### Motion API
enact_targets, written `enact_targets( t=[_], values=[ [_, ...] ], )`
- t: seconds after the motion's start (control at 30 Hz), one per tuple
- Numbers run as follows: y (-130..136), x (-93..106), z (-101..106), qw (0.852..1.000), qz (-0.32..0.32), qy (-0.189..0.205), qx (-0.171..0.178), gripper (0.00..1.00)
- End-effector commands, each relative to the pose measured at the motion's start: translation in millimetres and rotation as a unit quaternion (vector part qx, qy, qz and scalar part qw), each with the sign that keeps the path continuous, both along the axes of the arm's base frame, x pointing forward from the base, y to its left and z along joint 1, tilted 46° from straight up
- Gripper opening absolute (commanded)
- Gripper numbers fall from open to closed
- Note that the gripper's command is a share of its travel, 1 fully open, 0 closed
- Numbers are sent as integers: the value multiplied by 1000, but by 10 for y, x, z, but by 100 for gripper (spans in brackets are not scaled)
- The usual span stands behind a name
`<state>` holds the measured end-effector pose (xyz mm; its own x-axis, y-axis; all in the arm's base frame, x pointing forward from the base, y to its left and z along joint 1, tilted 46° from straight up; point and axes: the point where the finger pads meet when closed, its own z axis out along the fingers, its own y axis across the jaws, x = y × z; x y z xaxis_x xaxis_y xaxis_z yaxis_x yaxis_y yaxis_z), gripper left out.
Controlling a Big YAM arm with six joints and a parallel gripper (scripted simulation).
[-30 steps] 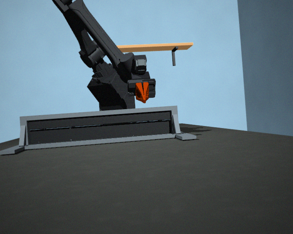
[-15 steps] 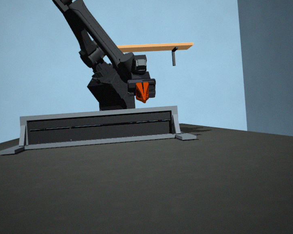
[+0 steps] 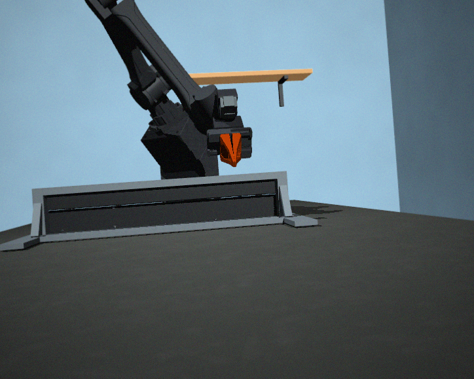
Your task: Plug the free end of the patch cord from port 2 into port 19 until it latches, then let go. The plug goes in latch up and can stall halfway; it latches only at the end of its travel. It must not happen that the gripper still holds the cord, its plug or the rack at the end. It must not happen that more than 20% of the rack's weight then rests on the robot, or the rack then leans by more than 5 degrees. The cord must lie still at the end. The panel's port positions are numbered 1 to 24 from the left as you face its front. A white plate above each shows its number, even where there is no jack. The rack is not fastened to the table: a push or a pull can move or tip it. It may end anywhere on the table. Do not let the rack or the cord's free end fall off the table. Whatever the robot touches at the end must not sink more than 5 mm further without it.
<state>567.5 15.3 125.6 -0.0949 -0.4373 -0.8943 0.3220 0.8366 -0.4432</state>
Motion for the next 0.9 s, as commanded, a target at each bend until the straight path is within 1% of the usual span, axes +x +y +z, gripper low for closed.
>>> enact_targets(
  t=[0.0, 0.23, 0.37, 0.5, 0.63, 0.7, 0.87],
  values=[
    [135, 32, -5, 1000, 13, -2, 4, 0],
    [129, 30, 13, 1000, 13, -4, 5, 0],
    [163, -59, 59, 1000, 13, -11, 6, 0],
    [228, -261, 95, 1000, 13, -16, 6, 0],
    [323, -561, 92, 1000, 13, -17, 4, 0],
    [323, -561, 92, 1000, 13, -17, 4, 0],
    [452, -975, 64, 1000, 13, -17, 4, 0]
  ],
)
